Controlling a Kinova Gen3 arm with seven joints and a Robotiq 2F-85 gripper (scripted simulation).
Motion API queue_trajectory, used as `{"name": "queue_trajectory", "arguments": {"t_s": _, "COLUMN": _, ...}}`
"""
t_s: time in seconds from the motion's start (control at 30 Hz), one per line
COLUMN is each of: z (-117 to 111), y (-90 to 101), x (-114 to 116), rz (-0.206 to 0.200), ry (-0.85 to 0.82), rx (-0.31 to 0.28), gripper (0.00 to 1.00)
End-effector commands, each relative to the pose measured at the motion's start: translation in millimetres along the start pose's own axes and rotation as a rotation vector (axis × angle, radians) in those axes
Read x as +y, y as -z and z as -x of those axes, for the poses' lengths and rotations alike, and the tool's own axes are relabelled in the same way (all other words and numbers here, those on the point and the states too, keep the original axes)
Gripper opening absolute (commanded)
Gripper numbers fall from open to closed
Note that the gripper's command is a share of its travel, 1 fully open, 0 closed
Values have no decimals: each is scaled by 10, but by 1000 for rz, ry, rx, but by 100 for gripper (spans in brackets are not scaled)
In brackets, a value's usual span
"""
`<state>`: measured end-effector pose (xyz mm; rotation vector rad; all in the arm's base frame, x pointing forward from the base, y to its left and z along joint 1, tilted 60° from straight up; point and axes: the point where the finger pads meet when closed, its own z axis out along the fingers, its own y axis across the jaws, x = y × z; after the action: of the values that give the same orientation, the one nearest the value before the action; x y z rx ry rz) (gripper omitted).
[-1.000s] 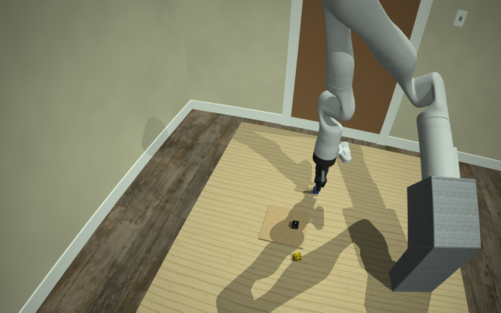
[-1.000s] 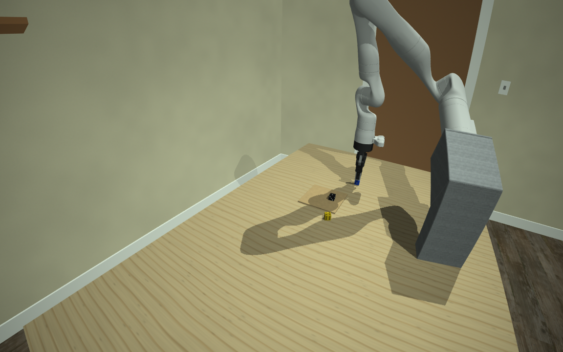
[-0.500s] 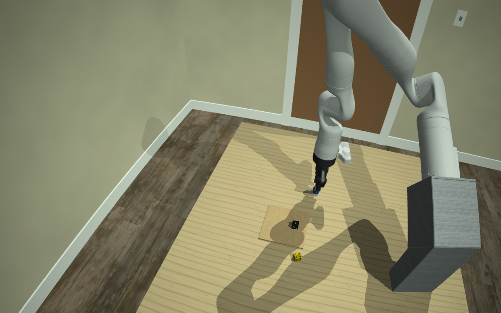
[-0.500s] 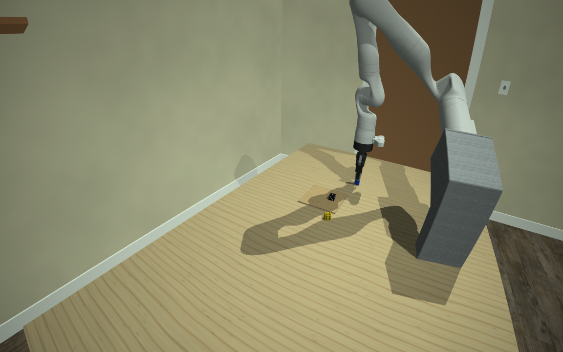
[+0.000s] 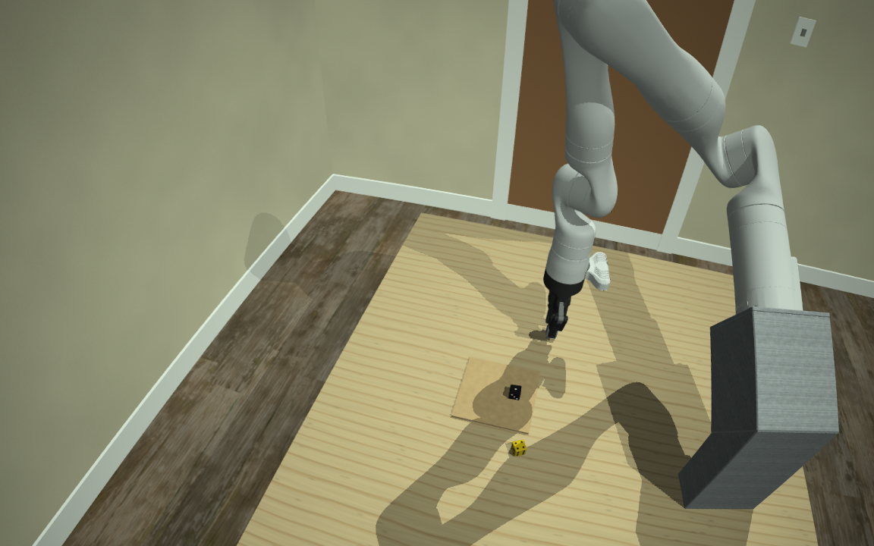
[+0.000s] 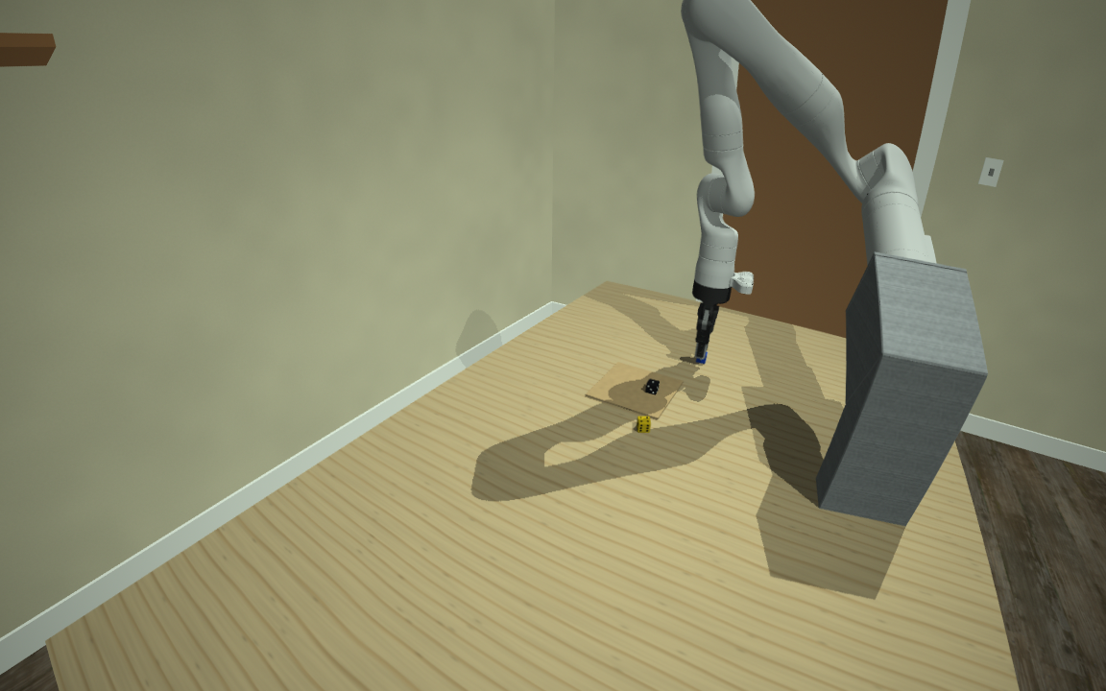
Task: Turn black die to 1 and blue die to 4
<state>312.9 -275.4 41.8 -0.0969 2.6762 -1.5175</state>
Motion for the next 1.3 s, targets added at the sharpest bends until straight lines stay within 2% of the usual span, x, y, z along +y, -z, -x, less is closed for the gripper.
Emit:
{"name": "queue_trajectory", "arguments": {"t_s": 0.0, "z": -29, "y": -57, "x": -16, "rz": -6, "ry": 3, "rx": 7, "gripper": 35}}
{"name": "queue_trajectory", "arguments": {"t_s": 0.33, "z": -29, "y": -124, "x": -17, "rz": -6, "ry": 3, "rx": 7, "gripper": 35}}
{"name": "queue_trajectory", "arguments": {"t_s": 1.27, "z": -29, "y": -126, "x": -17, "rz": -6, "ry": 3, "rx": 7, "gripper": 35}}
